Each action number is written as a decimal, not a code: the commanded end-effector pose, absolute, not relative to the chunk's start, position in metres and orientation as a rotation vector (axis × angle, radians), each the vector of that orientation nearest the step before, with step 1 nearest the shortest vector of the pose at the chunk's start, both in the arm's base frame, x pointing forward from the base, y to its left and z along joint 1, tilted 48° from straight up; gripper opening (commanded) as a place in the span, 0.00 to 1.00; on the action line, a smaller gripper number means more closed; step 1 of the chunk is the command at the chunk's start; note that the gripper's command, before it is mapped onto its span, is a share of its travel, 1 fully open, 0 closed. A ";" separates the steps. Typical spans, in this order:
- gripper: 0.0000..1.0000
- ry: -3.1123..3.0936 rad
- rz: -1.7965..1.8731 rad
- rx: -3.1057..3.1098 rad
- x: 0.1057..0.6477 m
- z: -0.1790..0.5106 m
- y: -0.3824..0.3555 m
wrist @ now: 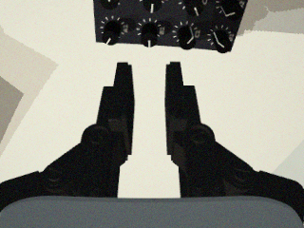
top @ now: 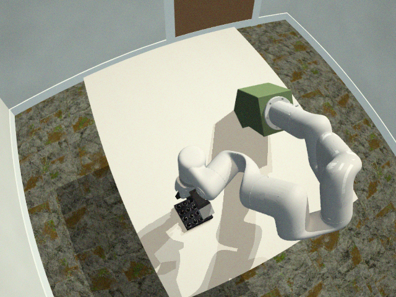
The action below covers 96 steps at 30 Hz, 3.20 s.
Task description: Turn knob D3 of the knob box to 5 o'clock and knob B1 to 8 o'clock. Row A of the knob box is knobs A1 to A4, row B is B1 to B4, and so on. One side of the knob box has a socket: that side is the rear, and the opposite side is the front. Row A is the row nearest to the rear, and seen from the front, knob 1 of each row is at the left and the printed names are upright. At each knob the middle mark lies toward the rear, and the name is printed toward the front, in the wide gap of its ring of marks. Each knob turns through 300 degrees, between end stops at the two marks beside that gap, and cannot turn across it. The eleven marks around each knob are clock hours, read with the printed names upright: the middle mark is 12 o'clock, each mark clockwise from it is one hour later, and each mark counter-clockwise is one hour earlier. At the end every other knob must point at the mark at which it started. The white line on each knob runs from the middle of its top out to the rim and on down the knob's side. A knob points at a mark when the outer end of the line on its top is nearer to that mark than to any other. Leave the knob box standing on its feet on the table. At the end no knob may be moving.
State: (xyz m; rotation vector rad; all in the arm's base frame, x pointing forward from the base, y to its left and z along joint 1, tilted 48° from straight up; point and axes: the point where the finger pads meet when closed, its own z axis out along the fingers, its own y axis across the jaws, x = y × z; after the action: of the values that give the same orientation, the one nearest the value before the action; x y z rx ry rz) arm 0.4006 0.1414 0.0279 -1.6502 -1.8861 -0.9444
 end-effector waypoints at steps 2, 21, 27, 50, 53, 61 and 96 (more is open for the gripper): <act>0.19 -1.702 -0.855 -1.790 0.401 0.030 0.139; 0.19 -1.571 -0.801 -1.874 0.401 0.031 0.138; 0.19 -1.571 -0.801 -1.874 0.401 0.031 0.138; 0.19 -1.571 -0.801 -1.874 0.401 0.031 0.138; 0.19 -1.571 -0.801 -1.874 0.401 0.030 0.139; 0.19 -1.571 -0.801 -1.874 0.401 0.029 0.141; 0.19 -1.570 -0.801 -1.874 0.405 0.006 0.166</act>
State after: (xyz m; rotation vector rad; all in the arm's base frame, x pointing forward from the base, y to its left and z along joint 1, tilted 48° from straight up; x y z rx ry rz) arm 0.4034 0.1658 0.0063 -1.8727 -1.5701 -0.7980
